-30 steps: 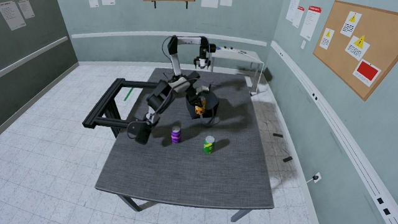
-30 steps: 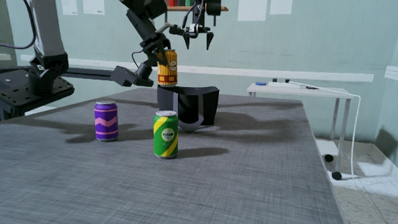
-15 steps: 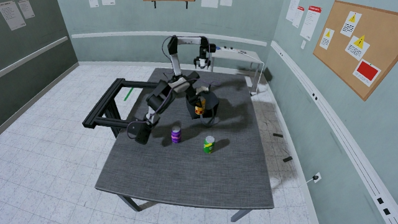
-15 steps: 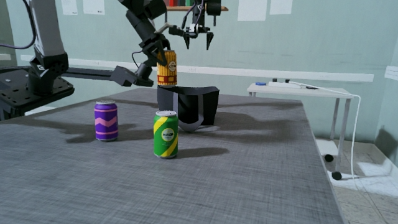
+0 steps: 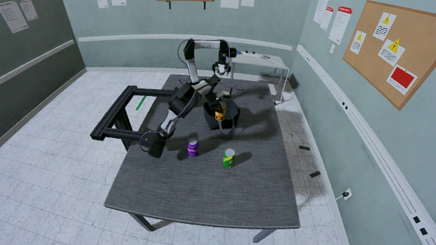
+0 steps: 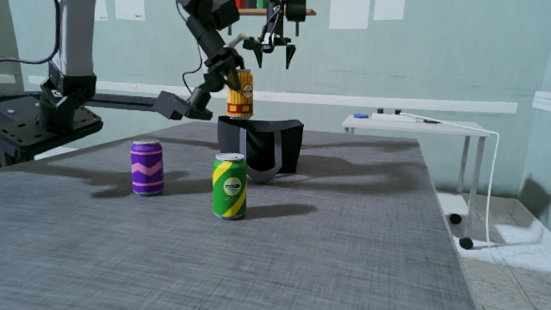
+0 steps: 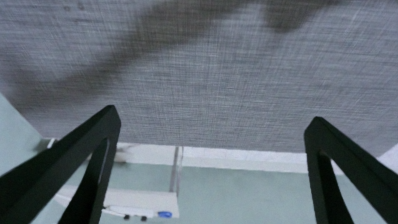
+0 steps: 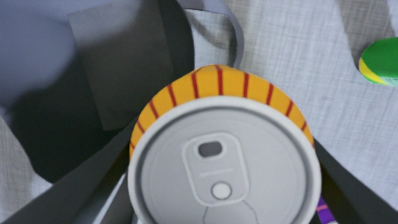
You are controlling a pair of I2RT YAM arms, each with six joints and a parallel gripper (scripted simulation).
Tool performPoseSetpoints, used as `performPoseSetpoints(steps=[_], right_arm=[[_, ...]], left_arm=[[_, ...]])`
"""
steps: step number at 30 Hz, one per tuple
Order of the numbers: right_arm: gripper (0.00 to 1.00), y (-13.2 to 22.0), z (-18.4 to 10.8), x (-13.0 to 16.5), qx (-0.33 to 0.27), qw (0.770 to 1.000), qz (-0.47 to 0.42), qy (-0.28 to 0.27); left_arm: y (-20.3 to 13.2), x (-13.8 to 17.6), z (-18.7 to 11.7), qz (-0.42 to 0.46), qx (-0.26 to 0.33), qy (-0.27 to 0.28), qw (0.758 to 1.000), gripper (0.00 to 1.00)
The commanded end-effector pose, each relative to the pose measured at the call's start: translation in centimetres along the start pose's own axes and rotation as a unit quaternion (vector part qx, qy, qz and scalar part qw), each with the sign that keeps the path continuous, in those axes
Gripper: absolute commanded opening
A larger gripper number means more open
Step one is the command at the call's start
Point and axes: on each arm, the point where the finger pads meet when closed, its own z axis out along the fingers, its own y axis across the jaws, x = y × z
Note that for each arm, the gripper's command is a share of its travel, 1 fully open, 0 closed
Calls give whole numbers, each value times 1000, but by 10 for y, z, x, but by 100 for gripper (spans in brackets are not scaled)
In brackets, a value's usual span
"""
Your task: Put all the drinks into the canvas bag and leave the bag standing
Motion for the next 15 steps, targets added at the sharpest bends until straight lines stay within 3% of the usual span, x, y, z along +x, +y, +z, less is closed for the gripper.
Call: performPoseSetpoints(steps=[1,15], right_arm=[[70,12,-11,-23,-4,999,27,-31],[70,51,-6,-21,4,1000,9,-20]], left_arm=[[3,0,1,-1,-6,3,1000,100],[3,0,1,-1,-6,3,1000,100]])
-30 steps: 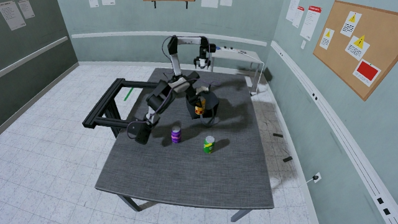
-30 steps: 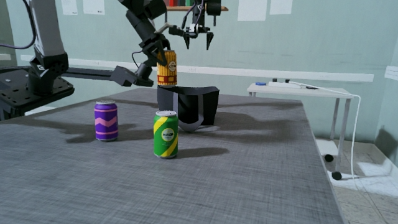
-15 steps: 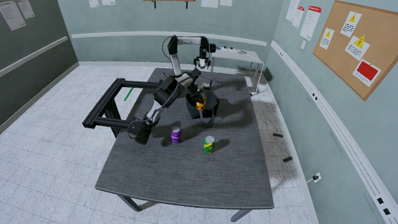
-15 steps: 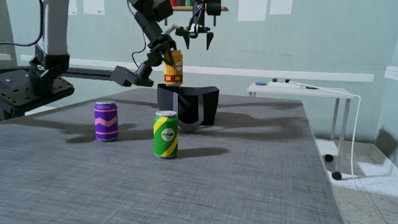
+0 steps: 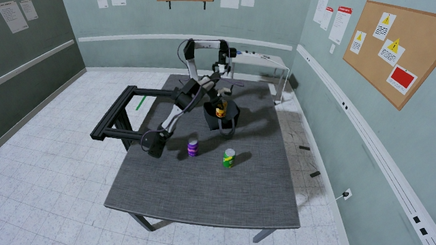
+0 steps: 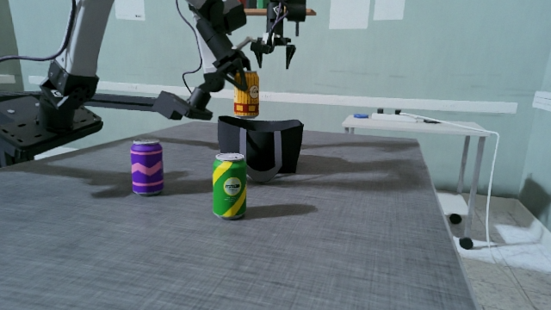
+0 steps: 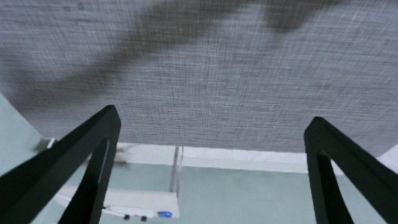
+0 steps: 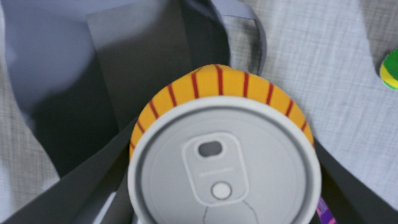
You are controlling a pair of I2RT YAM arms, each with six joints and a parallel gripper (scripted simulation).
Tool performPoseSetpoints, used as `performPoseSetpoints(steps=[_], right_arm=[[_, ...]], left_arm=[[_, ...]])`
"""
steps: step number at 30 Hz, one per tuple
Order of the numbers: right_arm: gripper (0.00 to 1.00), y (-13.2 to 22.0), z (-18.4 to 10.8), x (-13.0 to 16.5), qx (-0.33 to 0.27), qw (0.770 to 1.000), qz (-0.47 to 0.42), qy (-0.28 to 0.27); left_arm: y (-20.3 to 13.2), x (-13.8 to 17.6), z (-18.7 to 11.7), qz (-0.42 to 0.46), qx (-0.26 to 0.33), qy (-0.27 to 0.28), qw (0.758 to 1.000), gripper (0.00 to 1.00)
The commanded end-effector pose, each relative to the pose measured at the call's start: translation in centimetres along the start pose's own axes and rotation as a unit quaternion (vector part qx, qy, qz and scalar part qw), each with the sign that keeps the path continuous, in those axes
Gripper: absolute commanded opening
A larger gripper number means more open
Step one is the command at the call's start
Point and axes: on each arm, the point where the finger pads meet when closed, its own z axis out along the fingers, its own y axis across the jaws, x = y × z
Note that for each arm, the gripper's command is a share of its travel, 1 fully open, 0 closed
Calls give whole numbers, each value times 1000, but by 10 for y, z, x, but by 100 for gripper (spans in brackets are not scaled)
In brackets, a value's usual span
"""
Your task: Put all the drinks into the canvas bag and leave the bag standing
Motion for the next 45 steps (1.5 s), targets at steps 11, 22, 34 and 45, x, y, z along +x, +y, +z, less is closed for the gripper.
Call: performPoseSetpoints(steps=[11,22,34,45], right_arm=[[70,1,-26,-39,-20,997,57,-47],[70,0,-24,-32,-17,998,50,-44],[70,41,-10,-21,-1,1000,17,-26],[70,70,-6,-23,0,1000,8,-22]], left_arm=[[3,0,1,-1,-6,3,1000,100],[3,0,1,-1,-6,3,1000,100],[3,0,1,-1,-6,3,1000,100],[3,0,1,-1,-6,3,1000,100]])
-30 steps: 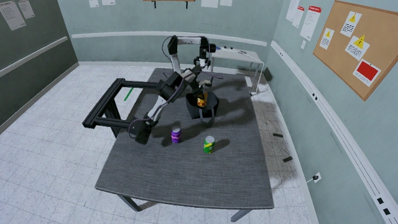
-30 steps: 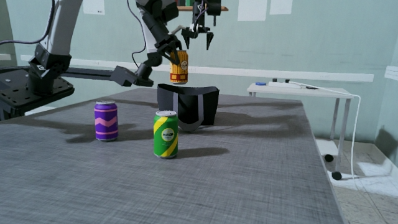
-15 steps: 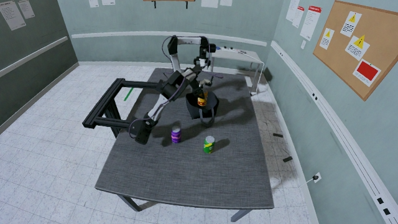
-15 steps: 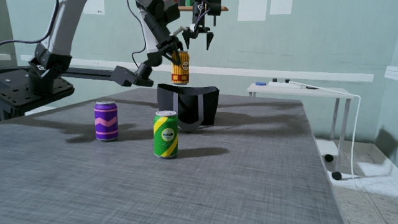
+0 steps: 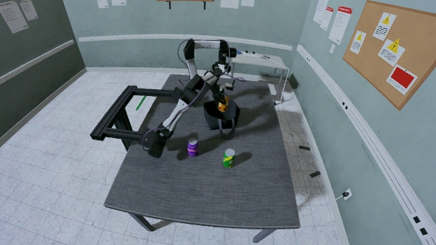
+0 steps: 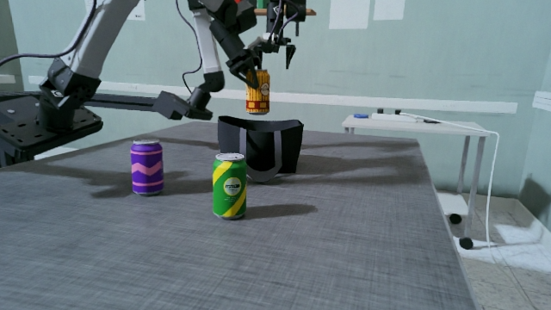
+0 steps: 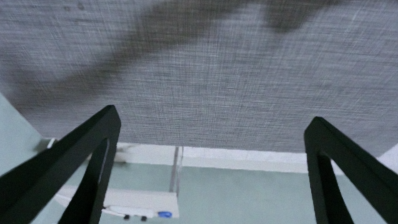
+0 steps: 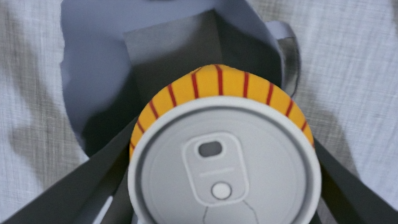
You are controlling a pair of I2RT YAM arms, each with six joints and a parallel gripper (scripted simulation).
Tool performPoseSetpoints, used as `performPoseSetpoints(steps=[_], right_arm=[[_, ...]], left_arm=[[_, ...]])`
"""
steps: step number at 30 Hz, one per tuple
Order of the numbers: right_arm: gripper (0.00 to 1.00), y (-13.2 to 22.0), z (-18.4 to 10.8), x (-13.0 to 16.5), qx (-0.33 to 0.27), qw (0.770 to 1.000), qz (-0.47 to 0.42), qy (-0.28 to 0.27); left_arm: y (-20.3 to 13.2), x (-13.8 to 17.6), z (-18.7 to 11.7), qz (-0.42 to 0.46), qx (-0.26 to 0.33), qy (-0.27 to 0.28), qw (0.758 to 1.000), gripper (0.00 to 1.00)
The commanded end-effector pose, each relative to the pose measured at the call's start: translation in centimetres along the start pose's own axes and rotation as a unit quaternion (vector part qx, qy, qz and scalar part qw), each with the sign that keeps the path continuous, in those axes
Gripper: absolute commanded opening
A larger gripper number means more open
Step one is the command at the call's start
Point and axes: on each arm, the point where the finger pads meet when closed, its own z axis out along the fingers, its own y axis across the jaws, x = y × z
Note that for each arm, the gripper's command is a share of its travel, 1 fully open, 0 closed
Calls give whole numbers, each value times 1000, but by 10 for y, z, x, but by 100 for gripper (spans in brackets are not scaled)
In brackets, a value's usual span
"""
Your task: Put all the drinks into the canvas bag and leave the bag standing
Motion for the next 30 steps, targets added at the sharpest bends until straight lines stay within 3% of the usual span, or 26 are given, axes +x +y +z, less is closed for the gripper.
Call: performPoseSetpoints(steps=[1,11,14,30], right_arm=[[70,19,-12,-7,1,1000,-2,-16],[70,40,-16,-21,-9,1000,17,-25],[70,32,-30,-44,-26,997,58,-41],[70,29,-23,-30,-23,998,40,-38]], left_arm=[[3,0,1,-1,-6,3,1000,100],[3,0,1,-1,-6,3,1000,100],[3,0,1,-1,-6,3,1000,100],[3,0,1,-1,-6,3,1000,100]])
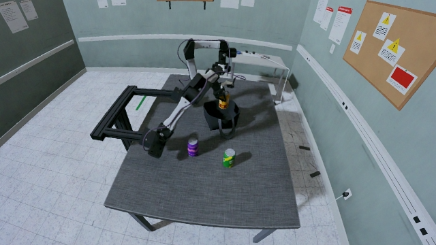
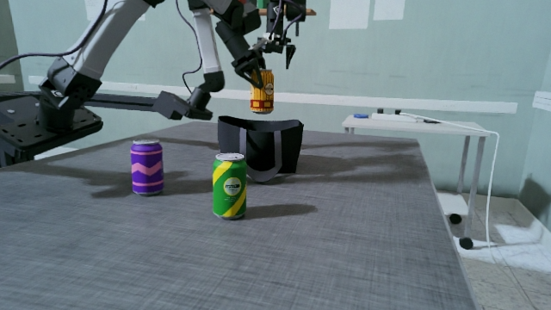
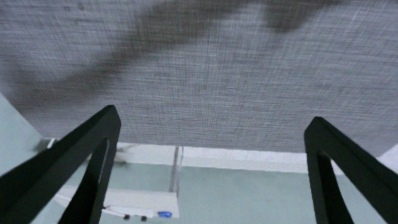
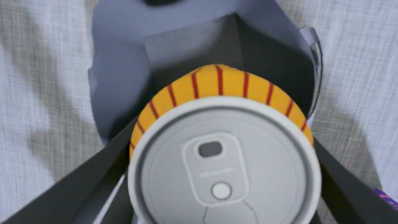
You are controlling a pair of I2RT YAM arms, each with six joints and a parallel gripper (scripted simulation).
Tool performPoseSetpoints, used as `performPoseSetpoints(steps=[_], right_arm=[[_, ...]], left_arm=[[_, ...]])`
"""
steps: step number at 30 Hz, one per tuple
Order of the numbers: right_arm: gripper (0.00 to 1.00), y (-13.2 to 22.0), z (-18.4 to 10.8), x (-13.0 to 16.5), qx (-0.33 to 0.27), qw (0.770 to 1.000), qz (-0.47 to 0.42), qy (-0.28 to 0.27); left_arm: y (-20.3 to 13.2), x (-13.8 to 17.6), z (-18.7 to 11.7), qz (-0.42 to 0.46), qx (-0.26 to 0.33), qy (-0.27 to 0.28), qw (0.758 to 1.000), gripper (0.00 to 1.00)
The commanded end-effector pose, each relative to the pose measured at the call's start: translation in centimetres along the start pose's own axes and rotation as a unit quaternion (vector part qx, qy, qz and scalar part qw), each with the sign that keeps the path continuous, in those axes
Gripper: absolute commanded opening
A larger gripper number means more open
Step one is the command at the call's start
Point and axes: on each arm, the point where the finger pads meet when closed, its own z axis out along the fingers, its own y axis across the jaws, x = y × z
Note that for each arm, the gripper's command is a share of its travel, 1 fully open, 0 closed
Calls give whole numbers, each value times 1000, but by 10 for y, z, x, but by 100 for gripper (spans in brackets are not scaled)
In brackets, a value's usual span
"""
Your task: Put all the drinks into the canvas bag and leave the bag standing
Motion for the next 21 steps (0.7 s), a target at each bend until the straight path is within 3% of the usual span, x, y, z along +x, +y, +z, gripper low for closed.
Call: performPoseSetpoints(steps=[1,4,15,17,21], right_arm=[[70,1,-24,-25,-22,998,35,-40],[70,-14,-3,-30,0,998,47,-36],[70,-5,-3,-24,-14,998,46,-39],[70,-6,10,-21,-19,998,54,-28],[70,-4,12,-17,-20,998,51,-32]], left_arm=[[3,0,1,-1,-6,3,1000,100],[3,0,1,-1,-6,3,1000,100],[3,0,1,-1,-6,3,1000,100],[3,0,1,-1,-6,3,1000,100],[3,0,1,-1,-6,3,1000,100]])
